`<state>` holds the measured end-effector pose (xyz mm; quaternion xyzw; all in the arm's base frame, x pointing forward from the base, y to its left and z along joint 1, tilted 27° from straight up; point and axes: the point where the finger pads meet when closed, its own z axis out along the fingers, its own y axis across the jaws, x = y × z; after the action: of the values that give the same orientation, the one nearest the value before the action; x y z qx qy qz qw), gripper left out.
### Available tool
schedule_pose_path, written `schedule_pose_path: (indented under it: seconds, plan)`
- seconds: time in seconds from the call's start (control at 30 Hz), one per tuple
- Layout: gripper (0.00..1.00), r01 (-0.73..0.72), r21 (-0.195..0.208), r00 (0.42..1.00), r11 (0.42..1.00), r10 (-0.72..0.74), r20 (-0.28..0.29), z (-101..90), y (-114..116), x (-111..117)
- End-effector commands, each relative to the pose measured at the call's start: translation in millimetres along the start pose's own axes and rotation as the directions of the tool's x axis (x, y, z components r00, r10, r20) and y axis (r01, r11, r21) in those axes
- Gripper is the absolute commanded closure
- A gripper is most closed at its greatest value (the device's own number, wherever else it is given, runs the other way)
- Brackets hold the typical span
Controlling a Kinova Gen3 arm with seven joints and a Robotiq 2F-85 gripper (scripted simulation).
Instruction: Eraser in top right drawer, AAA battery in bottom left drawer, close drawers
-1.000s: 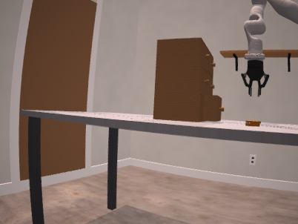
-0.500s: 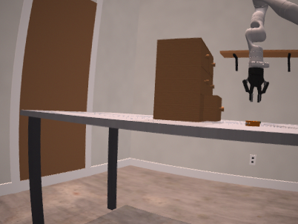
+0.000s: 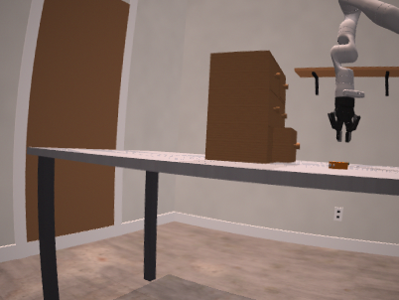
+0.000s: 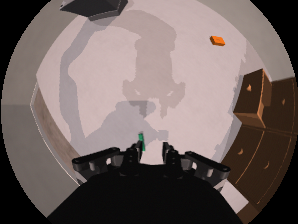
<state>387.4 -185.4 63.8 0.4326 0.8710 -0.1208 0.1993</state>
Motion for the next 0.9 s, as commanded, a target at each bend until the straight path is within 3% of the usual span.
schedule_pose_path:
  seconds: [0.0, 0.87]
  plan:
    - [0.67, 0.021, 0.001, 1.000, 1.000, -0.021, -0.006, 4.0, -4.4, -5.5]
    - [0.67, 0.178, 0.009, 0.984, 0.984, -0.178, -0.006, 13.1, -23.7, -19.3]
